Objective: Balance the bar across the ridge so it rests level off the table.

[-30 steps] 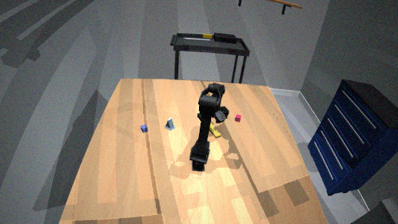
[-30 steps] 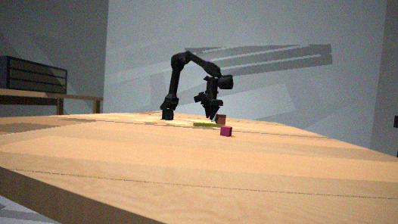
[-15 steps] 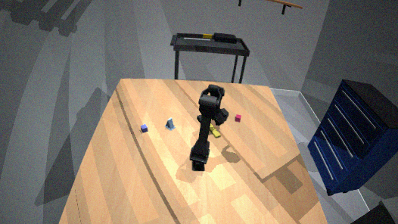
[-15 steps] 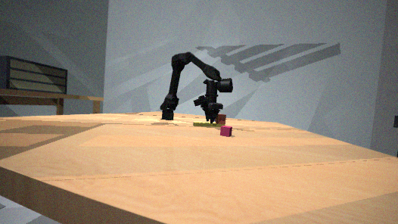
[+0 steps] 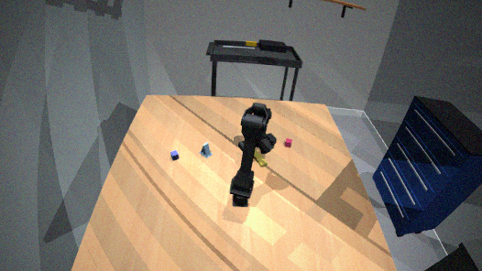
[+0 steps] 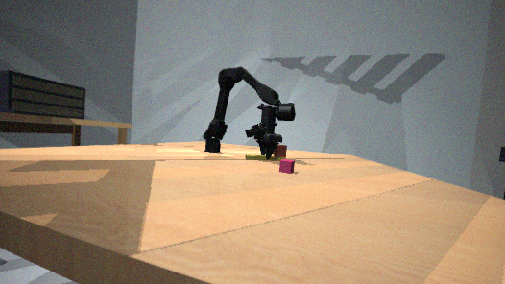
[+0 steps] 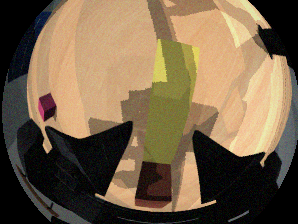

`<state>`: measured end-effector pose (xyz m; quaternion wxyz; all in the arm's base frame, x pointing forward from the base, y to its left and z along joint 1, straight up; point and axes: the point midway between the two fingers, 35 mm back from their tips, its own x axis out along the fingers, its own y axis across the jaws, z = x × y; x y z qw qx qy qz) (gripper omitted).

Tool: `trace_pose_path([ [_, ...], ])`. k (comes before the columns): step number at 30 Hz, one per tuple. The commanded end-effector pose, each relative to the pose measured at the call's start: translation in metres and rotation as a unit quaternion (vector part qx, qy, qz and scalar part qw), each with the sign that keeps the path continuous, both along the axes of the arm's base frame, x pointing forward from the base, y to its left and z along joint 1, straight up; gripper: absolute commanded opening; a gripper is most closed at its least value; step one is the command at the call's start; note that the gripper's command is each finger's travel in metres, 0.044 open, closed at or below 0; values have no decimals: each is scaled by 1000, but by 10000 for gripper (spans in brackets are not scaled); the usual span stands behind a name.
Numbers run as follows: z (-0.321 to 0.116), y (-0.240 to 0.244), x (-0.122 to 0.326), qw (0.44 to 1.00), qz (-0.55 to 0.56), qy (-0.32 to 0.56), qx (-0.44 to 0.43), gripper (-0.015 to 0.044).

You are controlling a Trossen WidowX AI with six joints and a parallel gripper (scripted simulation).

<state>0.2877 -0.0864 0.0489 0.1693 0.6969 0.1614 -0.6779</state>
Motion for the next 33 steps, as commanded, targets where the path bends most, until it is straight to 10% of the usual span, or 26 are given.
trace_pose_path([
  [1,-1,-1,0,1000,-1,0,-2,315],
  [21,6,0,1,1000,0,0,0,0],
  [33,36,-1,4,1000,0,0,-1,0],
])
